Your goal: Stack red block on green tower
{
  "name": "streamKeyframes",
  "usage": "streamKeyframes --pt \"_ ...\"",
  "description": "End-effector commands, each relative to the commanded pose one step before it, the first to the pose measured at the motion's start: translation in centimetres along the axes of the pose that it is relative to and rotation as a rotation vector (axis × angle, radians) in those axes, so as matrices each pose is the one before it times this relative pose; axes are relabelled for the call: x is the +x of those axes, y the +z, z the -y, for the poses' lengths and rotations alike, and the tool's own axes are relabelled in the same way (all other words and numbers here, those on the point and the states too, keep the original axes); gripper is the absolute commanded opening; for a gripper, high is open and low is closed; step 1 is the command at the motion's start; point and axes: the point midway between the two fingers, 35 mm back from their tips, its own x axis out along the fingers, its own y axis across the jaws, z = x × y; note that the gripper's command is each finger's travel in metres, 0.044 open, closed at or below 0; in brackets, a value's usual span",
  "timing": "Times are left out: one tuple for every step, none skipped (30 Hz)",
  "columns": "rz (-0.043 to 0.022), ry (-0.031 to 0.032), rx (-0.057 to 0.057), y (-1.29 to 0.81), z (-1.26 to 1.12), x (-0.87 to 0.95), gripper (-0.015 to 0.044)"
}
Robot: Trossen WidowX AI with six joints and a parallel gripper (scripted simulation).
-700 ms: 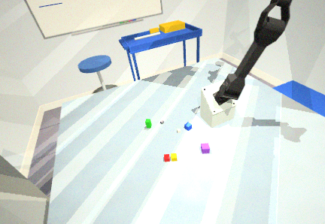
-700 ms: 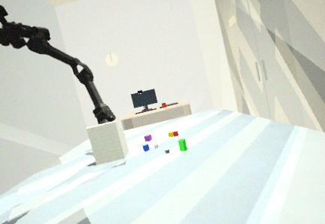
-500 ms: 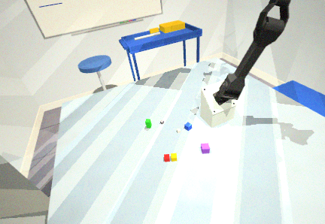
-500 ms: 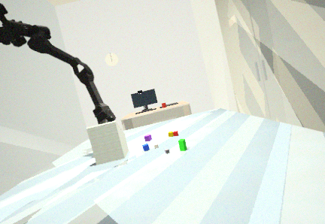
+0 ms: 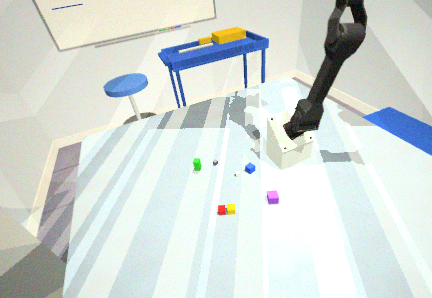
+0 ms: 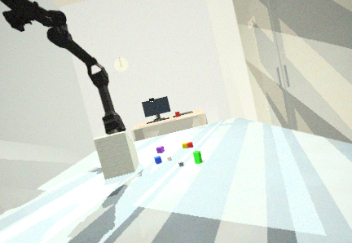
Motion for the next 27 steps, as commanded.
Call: streamKeyframes --pt "-0.04065 -0.13227 -0.1106 -1.881 3.895 -2.452 0.044" --pt "-0.0186 -0.04682 -0.0356 -0.822 1.507 -0.73 0.044" --pt "-0.02013 -0.04625 -0.0357 -0.878 1.494 -0.71 0.044" --pt "-0.02163 -0.04562 -0.0357 -0.932 1.478 -0.691 0.044" --pt "-0.02308 -0.04495 -0.0358 -0.986 1.459 -0.671 0.044" --pt "-0.02126 -0.03857 -0.0312 -0.906 1.254 -0.563 0.044" --pt "-0.02348 -0.03994 -0.0329 -0.993 1.301 -0.576 0.044" --pt "-0.02581 -0.04114 -0.0346 -1.085 1.342 -0.587 0.044" --pt "-0.02767 -0.04136 -0.0356 -1.158 1.35 -0.582 0.044" --pt "-0.01182 -0.0231 -0.0209 -0.986 0.969 -0.591 0.044" --pt "-0.0123 -0.02274 -0.0214 -0.998 0.951 -0.594 0.044" --pt "-0.01482 -0.02388 -0.0229 -0.991 0.938 -0.556 0.044" --pt "-0.02144 -0.02788 -0.0265 -0.952 0.937 -0.435 0.044" --pt "-0.02288 -0.02763 -0.0266 -0.928 0.895 -0.381 0.044" --pt "-0.02351 -0.02718 -0.0266 -0.944 0.876 -0.364 0.044" --pt "-0.02405 -0.02671 -0.0267 -0.963 0.859 -0.351 0.044" --pt "-0.02457 -0.02623 -0.0267 -0.982 0.842 -0.338 0.044" --pt "-0.02505 -0.02574 -0.0268 -1.002 0.825 -0.326 0.044" --pt "-0.02552 -0.02525 -0.0268 -1.021 0.807 -0.315 0.044" --pt "-0.02814 -0.02936 -0.0281 -1.157 0.955 -0.372 0.044" --pt "-0.03394 -0.03404 -0.0334 -1.393 1.107 -0.428 0.044" --pt "-0.03608 -0.03467 -0.035 -1.48 1.125 -0.425 0.044" --pt "-0.03676 -0.03385 -0.0352 -1.51 1.095 -0.402 0.044" --pt "-0.03739 -0.03302 -0.0354 -1.537 1.063 -0.378 0.044" --pt "-0.03442 -0.02923 -0.0323 -1.418 0.934 -0.318 0.044" --pt "-0.03521 -0.02883 -0.0328 -1.452 0.916 -0.302 0.044" --pt "-0.03694 -0.02915 -0.0341 -1.523 0.92 -0.293 0.044"
